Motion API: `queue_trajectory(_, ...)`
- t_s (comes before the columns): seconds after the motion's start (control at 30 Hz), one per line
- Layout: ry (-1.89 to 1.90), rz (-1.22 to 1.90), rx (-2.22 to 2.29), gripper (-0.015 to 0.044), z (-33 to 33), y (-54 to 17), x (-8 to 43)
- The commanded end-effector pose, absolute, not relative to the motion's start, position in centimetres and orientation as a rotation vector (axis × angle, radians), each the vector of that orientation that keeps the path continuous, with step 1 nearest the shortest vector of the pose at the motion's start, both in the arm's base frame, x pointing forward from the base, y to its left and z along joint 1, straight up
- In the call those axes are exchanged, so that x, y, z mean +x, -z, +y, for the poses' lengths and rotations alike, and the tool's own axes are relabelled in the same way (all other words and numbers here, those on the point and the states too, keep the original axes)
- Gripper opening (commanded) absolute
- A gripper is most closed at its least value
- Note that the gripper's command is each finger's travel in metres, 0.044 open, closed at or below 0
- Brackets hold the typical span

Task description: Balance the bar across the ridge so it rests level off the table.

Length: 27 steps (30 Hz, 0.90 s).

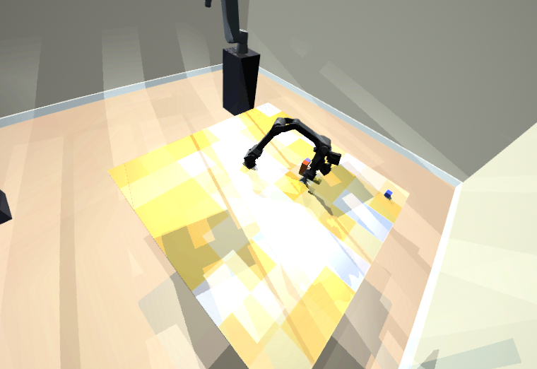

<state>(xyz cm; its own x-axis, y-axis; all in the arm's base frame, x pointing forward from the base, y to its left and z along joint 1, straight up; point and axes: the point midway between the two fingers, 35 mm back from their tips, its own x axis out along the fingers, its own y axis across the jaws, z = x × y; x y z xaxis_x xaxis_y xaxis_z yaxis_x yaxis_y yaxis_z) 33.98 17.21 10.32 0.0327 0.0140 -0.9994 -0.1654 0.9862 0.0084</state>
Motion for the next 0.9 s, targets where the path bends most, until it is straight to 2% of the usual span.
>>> queue_trajectory(0.0,-0.141,1.533,-0.119,0.0000,17.26,-10.31,33.98)
queue_trajectory(0.87,-0.141,1.533,-0.119,0.0000,17.26,-10.09,33.98)
